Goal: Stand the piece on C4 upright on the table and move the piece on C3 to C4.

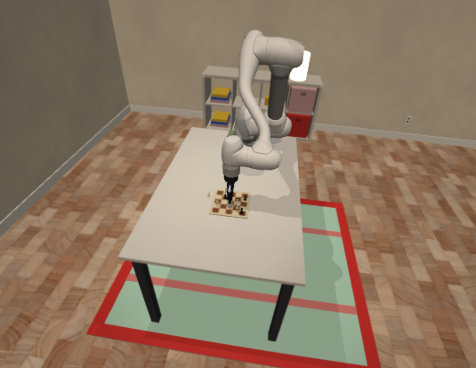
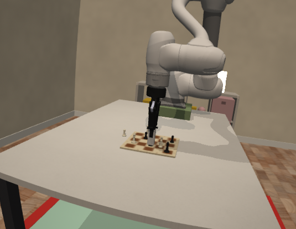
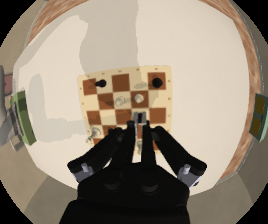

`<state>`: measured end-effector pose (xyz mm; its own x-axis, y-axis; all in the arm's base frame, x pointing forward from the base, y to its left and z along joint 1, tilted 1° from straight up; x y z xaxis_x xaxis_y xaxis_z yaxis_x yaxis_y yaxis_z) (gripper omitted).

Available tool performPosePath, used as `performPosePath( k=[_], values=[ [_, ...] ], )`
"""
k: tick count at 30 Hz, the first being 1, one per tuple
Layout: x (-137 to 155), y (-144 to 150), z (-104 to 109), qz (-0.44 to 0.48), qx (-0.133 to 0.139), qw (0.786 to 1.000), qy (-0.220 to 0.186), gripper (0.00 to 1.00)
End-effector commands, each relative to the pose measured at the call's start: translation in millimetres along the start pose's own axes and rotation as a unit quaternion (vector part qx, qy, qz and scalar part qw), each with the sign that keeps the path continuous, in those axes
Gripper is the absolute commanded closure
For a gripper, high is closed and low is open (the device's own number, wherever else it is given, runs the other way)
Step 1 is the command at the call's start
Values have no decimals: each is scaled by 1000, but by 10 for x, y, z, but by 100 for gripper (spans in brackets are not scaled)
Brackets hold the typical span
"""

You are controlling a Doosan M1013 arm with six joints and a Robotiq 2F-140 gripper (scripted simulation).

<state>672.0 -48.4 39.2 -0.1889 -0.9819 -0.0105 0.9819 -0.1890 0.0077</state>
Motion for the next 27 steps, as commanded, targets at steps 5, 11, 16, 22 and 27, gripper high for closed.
performPosePath(
  k=[5, 11, 16, 22, 27],
  values=[
    [0, 0, 1, 0, 0, 1000, 0, 100],
    [0, 0, 1, 0, 0, 1000, 0, 100],
    [0, 0, 1, 0, 0, 1000, 0, 100],
    [0, 0, 1, 0, 0, 1000, 0, 92],
    [0, 0, 1, 0, 0, 1000, 0, 84]
  ],
)
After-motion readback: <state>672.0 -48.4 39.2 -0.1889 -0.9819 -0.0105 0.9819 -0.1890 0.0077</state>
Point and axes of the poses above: the point where the finger pads meet when closed, its own z axis back along the fingers, its own y axis across the jaws, x = y × z, the point moved 5 cm from there along z, back along the fingers, and after that the axes turned 8 degrees about -z, right-handed, at the moved point
